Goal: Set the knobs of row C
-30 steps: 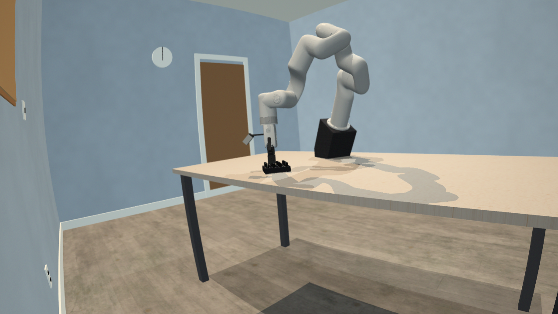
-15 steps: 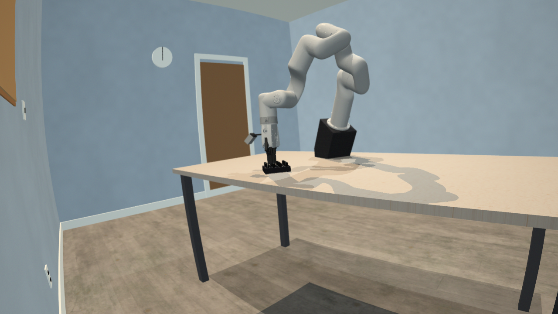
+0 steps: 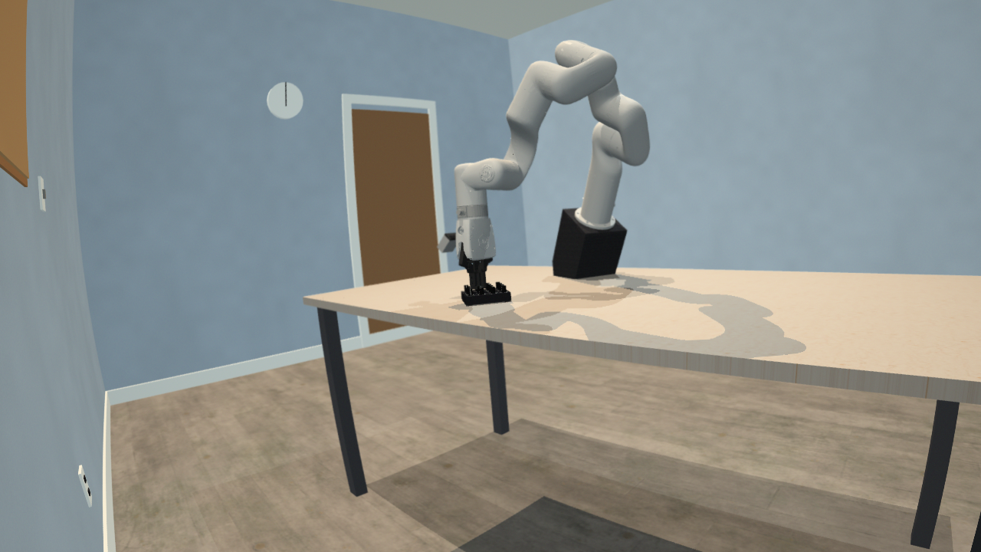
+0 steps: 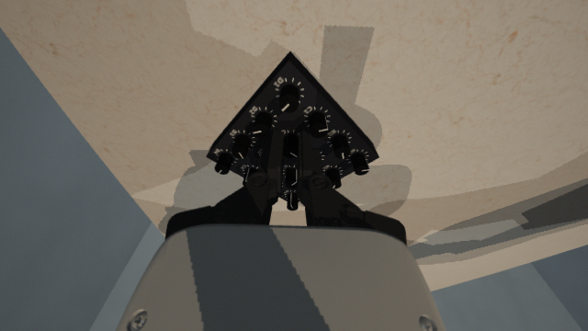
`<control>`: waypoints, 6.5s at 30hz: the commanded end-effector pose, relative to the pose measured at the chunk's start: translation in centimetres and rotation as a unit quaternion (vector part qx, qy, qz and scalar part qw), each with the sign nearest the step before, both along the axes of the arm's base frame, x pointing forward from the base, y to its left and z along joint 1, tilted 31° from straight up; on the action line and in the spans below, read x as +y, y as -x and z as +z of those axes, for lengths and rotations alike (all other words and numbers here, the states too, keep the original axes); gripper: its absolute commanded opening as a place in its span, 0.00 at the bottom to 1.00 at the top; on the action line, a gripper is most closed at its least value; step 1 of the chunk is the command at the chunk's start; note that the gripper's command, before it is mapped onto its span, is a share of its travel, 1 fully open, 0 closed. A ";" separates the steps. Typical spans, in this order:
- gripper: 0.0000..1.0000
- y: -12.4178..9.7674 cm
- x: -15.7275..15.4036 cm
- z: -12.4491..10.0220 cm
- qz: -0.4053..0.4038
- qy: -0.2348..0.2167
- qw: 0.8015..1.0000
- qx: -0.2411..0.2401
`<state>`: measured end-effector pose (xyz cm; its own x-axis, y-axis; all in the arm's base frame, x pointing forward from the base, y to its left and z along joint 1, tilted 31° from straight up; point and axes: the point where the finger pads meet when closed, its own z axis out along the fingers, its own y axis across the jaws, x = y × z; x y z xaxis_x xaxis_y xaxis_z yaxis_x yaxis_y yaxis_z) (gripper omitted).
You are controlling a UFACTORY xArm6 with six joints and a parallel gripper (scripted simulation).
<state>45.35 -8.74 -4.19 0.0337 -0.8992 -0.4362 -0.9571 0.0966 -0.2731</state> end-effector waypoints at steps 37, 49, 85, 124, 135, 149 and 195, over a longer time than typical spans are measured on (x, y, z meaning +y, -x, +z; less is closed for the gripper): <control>0.08 -0.1 -0.1 0.1 -0.301 -0.099 0.936 0.152; 0.08 -0.1 -0.1 0.1 -0.321 -0.106 0.927 0.162; 0.19 -0.1 -0.1 0.1 -0.324 -0.106 0.926 0.164; 0.19 0.9 -1.6 3.2 -0.324 -0.106 0.926 0.163; 0.19 0.9 -1.7 3.3 -0.293 -0.096 0.940 0.148; 0.19 1.0 -1.9 3.8 -0.104 -0.034 0.993 0.055; 0.19 1.4 -2.5 5.0 0.418 0.140 0.874 -0.204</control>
